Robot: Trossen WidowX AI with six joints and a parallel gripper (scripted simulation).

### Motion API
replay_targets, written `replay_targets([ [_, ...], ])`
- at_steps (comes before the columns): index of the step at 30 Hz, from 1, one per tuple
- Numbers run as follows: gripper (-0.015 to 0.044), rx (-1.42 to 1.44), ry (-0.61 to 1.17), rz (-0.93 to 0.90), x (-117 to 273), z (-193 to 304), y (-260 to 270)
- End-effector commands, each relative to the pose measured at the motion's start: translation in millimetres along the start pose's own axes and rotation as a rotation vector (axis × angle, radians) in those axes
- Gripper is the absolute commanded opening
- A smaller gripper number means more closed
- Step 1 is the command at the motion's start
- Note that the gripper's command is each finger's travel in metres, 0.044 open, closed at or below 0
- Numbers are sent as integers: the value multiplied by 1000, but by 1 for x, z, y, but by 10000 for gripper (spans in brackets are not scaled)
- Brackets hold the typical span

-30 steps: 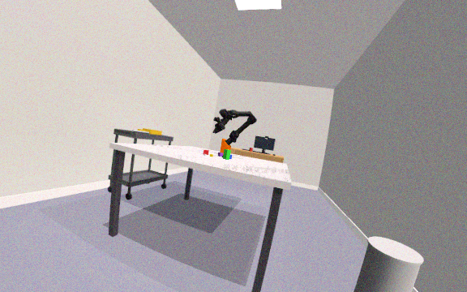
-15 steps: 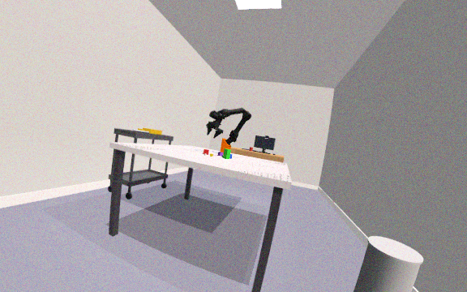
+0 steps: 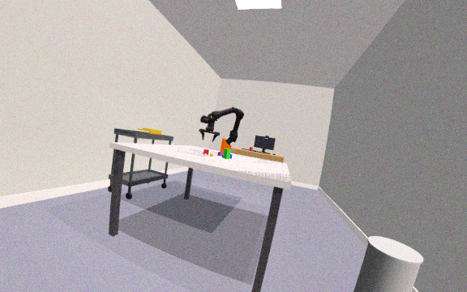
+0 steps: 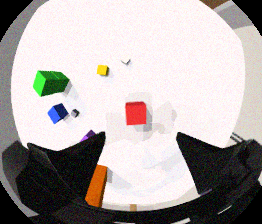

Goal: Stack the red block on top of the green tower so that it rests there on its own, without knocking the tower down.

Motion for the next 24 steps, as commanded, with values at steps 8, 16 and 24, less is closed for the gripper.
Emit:
replay_targets([
  [8,440,78,-8,-35,-12,1,-5],
  [16,440,79,-9,-38,-63,1,0],
  [24,440,79,-9,-38,-69,1,1],
])
Point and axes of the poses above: the point midway between the two fingers, 35 mm back from their tips, its own x axis back along the fingers, its own y axis across the jaws, z = x × y, the point moved 8 cm from there along x, back along the fingers, and after that the axes turned 12 degrees about x, right-handed, at the moved point
